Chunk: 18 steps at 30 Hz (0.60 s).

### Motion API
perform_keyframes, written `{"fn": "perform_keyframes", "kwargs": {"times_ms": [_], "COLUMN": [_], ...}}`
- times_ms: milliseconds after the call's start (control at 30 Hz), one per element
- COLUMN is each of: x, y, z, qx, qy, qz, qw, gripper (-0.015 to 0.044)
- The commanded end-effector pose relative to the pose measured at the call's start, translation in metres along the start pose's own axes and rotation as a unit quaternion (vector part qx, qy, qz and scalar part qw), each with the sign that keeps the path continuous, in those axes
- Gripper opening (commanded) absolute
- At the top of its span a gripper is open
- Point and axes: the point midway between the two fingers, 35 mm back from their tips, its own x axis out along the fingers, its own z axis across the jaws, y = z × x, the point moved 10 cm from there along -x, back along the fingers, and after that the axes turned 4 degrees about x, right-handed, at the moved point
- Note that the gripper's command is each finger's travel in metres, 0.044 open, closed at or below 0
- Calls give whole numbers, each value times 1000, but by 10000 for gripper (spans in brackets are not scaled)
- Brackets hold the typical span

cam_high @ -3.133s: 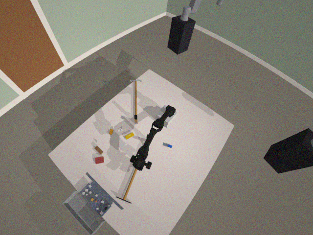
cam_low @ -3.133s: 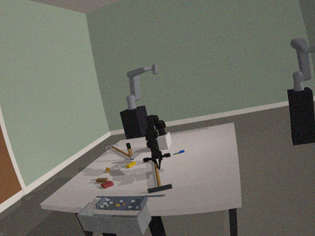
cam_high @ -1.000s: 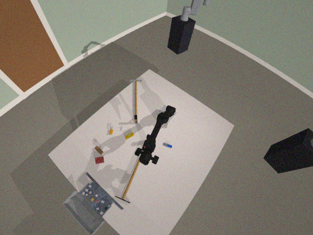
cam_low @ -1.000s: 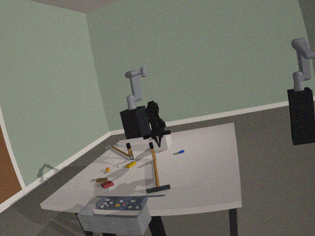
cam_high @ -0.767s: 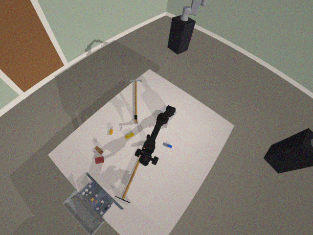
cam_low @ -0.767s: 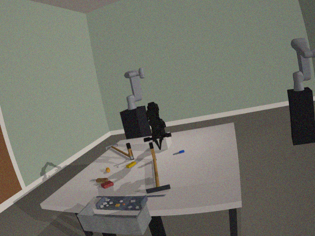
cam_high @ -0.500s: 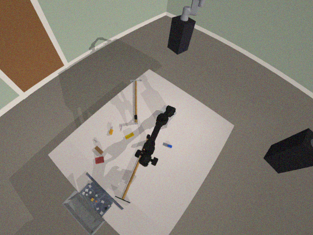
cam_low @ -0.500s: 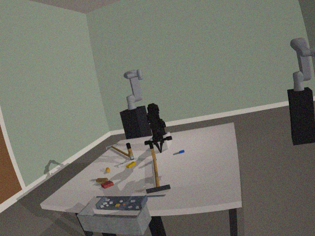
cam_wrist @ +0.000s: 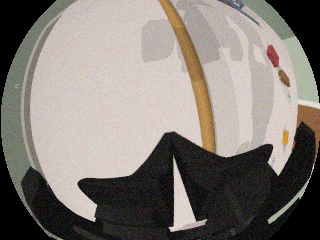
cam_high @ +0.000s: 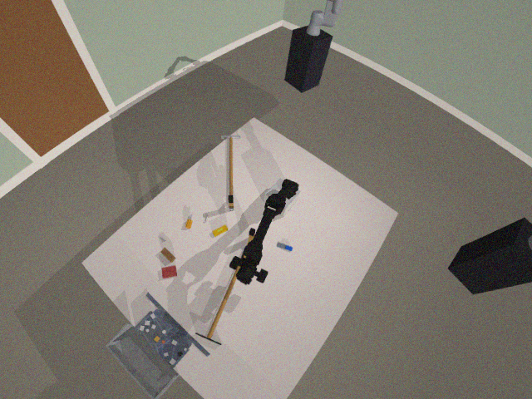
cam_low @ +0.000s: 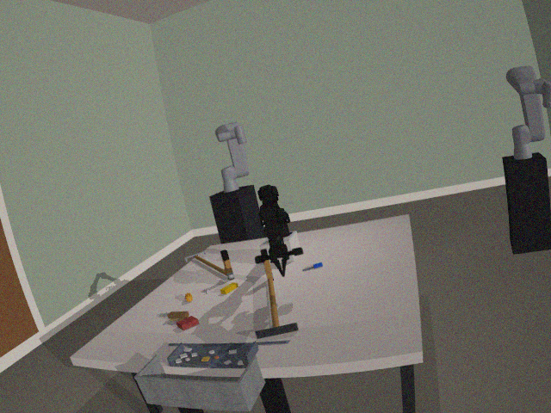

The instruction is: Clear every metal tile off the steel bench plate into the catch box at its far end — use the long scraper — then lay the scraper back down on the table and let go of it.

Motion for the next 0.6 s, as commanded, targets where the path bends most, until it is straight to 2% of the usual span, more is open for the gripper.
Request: {"fn": "perform_keyframes", "kwargs": {"times_ms": [0, 567], "x": [16, 57], "y": [6, 22], "z": [-1, -2], "qx": [4, 9], "qy": [2, 2], "qz": [7, 14], "qw": [1000, 1000], "gripper": [0, 0]}}
